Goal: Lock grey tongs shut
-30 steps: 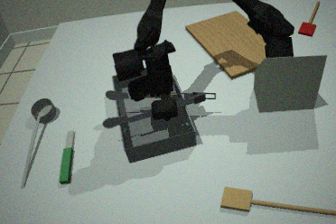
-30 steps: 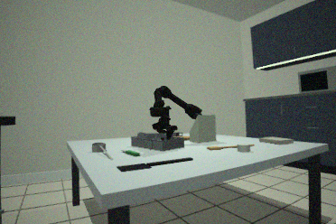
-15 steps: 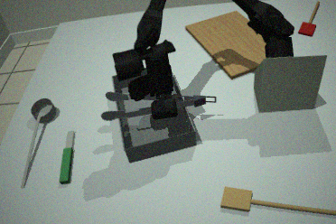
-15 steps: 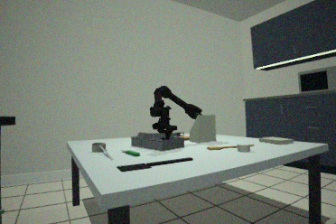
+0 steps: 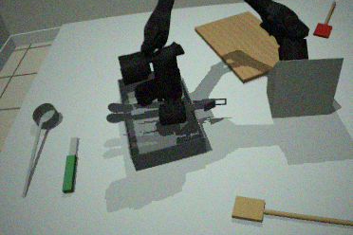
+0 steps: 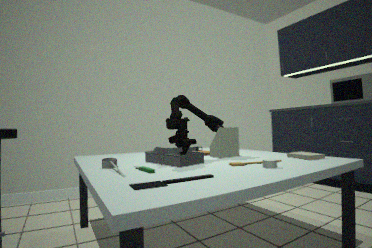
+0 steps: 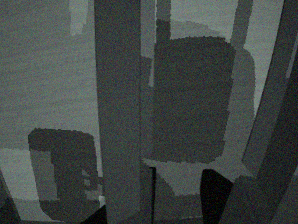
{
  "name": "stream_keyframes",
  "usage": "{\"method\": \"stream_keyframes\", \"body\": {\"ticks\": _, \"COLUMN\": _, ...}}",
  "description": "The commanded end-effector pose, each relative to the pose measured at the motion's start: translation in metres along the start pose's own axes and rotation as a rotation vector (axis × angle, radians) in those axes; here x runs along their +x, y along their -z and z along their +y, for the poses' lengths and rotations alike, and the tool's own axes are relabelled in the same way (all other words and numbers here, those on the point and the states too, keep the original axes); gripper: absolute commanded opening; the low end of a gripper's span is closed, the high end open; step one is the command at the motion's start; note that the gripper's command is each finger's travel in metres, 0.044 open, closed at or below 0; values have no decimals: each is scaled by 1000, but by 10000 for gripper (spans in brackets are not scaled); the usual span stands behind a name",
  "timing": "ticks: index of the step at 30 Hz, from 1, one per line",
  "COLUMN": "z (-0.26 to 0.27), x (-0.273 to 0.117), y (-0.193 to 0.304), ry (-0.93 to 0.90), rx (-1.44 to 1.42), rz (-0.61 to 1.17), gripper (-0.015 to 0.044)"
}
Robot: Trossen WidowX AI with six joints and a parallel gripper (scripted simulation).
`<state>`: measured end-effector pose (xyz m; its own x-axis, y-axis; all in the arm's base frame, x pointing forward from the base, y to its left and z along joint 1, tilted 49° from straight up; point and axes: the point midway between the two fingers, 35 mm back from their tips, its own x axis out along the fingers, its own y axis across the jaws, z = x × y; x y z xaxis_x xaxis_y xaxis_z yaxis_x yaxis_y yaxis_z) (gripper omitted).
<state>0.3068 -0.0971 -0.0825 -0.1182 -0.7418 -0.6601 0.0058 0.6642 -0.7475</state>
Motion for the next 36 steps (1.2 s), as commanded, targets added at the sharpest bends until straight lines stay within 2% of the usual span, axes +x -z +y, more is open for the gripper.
{"method": "stream_keyframes", "body": {"ticks": 1, "z": 0, "x": 0, "y": 0, "ry": 2, "rx": 1, "rz": 0, "gripper": 68}}
{"method": "stream_keyframes", "body": {"ticks": 9, "z": 0, "x": 0, "y": 0, "ry": 2, "rx": 1, "rz": 0, "gripper": 15}}
{"method": "stream_keyframes", "body": {"ticks": 15, "z": 0, "x": 0, "y": 0, "ry": 2, "rx": 1, "rz": 0, "gripper": -143}}
{"method": "stream_keyframes", "body": {"ticks": 16, "z": 0, "x": 0, "y": 0, "ry": 2, "rx": 1, "rz": 0, "gripper": -150}}
{"method": "stream_keyframes", "body": {"ticks": 21, "z": 0, "x": -7, "y": -1, "ry": 1, "rx": 0, "rz": -1, "gripper": -150}}
{"method": "stream_keyframes", "body": {"ticks": 28, "z": 1, "x": -93, "y": -1, "ry": 3, "rx": -5, "rz": 1, "gripper": -150}}
{"method": "stream_keyframes", "body": {"ticks": 36, "z": 1, "x": -96, "y": -1, "ry": 4, "rx": -5, "rz": 2, "gripper": -150}}
